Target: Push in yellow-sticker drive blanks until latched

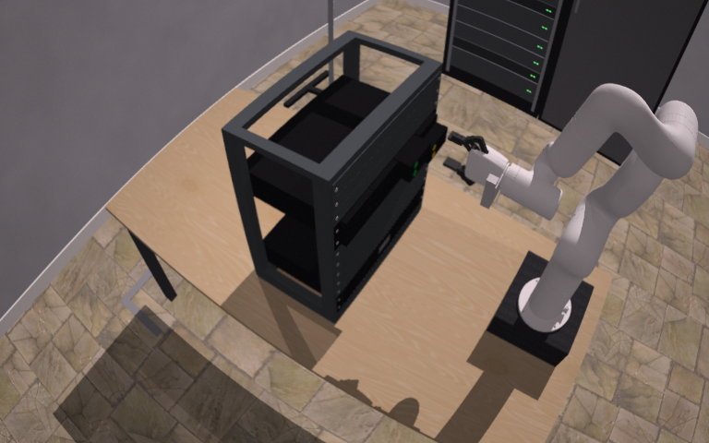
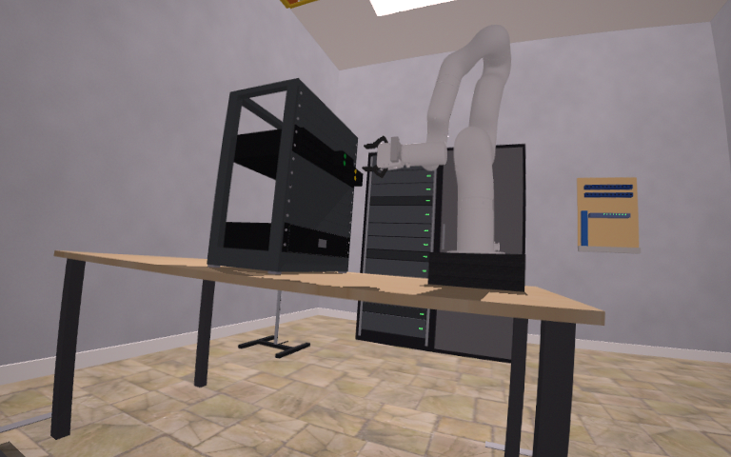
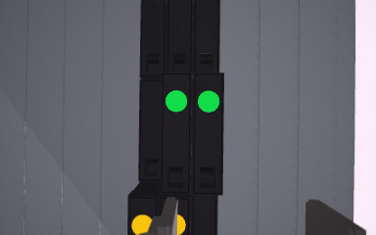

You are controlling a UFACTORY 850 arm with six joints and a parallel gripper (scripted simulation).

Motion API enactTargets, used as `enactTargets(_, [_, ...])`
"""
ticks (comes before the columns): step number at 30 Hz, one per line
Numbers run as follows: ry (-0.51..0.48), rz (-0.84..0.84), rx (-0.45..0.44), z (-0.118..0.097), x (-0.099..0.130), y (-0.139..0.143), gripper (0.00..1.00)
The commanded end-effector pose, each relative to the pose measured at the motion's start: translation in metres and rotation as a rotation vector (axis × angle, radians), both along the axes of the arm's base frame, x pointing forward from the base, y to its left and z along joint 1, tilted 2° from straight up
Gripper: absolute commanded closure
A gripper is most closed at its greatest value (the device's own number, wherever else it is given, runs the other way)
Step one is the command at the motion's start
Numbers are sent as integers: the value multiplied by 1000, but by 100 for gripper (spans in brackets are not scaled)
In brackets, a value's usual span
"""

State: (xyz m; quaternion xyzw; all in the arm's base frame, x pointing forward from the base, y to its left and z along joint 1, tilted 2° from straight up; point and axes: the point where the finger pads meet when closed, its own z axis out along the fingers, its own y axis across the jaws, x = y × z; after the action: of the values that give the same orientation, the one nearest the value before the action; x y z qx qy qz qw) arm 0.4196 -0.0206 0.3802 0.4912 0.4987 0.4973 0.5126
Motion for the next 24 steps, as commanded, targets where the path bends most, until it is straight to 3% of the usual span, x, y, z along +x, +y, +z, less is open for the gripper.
enactTargets(1, [-3,3,-1,-2,1,-12,0])
enactTargets(15, [-3,3,-1,-19,1,-85,0])
enactTargets(24, [-3,3,-1,-22,1,-97,0])
